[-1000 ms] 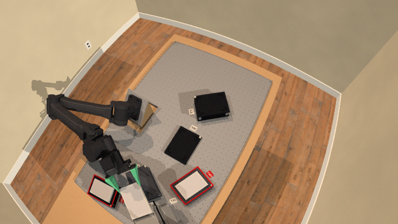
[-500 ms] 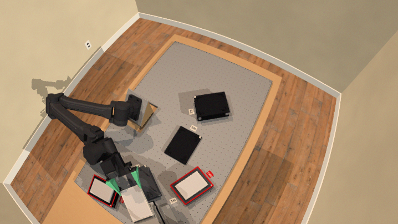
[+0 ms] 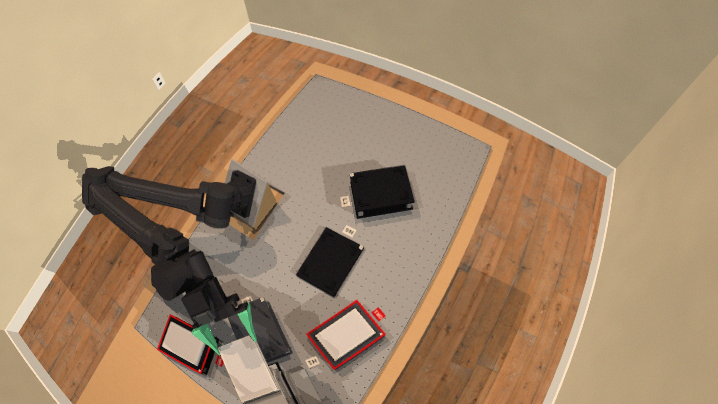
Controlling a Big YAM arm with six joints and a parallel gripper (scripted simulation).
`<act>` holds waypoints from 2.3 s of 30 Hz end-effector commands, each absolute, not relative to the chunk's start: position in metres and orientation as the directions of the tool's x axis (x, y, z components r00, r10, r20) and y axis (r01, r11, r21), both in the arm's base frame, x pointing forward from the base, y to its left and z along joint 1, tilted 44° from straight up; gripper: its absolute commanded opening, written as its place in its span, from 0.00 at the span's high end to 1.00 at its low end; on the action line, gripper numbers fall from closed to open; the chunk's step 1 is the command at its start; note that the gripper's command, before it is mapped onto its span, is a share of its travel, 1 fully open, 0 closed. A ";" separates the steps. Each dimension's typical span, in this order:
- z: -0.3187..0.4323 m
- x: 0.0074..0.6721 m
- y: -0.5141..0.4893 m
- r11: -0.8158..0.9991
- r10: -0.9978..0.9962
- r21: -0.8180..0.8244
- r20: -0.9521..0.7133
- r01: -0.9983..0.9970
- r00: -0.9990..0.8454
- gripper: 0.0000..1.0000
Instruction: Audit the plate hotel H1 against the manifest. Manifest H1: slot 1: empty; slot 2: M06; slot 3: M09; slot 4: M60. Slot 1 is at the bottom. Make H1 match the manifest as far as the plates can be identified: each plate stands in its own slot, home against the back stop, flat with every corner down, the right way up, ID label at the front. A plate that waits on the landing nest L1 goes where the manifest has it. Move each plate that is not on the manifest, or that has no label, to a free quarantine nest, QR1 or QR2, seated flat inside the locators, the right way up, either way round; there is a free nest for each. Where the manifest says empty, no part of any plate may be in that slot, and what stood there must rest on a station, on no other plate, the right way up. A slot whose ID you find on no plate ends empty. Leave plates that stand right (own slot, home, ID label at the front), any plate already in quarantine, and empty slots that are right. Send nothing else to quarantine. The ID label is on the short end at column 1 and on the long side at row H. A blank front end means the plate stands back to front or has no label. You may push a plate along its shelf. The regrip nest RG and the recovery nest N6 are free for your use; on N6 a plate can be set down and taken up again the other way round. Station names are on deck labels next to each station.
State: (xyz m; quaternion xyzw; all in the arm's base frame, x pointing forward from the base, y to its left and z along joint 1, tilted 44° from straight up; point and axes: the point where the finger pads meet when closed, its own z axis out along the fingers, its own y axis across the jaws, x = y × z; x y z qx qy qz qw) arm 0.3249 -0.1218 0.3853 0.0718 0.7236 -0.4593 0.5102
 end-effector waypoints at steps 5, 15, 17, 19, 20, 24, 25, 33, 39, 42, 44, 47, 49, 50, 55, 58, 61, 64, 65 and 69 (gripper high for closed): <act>0.403 0.327 -0.122 0.568 -0.366 -0.572 -0.820 0.591 -0.441 0.14; 0.407 0.329 -0.127 0.560 -0.367 -0.573 -0.819 0.599 -0.441 0.14; 0.410 0.330 -0.128 0.559 -0.367 -0.569 -0.822 0.603 -0.435 0.14; 0.410 0.330 -0.128 0.559 -0.367 -0.569 -0.822 0.603 -0.435 0.14; 0.410 0.330 -0.128 0.560 -0.366 -0.572 -0.820 0.600 -0.440 0.14; 0.411 0.332 -0.130 0.559 -0.367 -0.569 -0.822 0.603 -0.435 0.14; 0.410 0.333 -0.130 0.559 -0.367 -0.569 -0.822 0.603 -0.435 0.14; 0.413 0.336 -0.134 0.559 -0.368 -0.567 -0.824 0.606 -0.431 0.14; 0.400 0.338 -0.136 0.559 -0.367 -0.579 -0.815 0.594 -0.448 0.14; 0.406 0.339 -0.138 0.559 -0.368 -0.577 -0.817 0.596 -0.445 0.14; 0.411 0.340 -0.139 0.559 -0.368 -0.568 -0.823 0.604 -0.433 0.14; 0.407 0.342 -0.140 0.559 -0.368 -0.573 -0.819 0.600 -0.440 0.14; 0.408 0.343 -0.141 0.559 -0.368 -0.573 -0.819 0.600 -0.440 0.14; 0.410 0.343 -0.142 0.559 -0.368 -0.570 -0.822 0.603 -0.435 0.14; 0.396 0.344 -0.143 0.560 -0.366 -0.586 -0.810 0.586 -0.459 0.14; 0.405 0.346 -0.145 0.559 -0.367 -0.575 -0.817 0.597 -0.444 0.14; 0.401 0.346 -0.146 0.558 -0.364 -0.579 -0.815 0.594 -0.451 0.14; 0.389 0.345 -0.146 0.559 -0.364 -0.589 -0.806 0.583 -0.466 0.00; 0.389 0.345 -0.146 0.559 -0.364 -0.590 -0.806 0.582 -0.467 0.00; 0.402 0.345 -0.142 0.567 -0.369 -0.573 -0.819 0.592 -0.440 0.00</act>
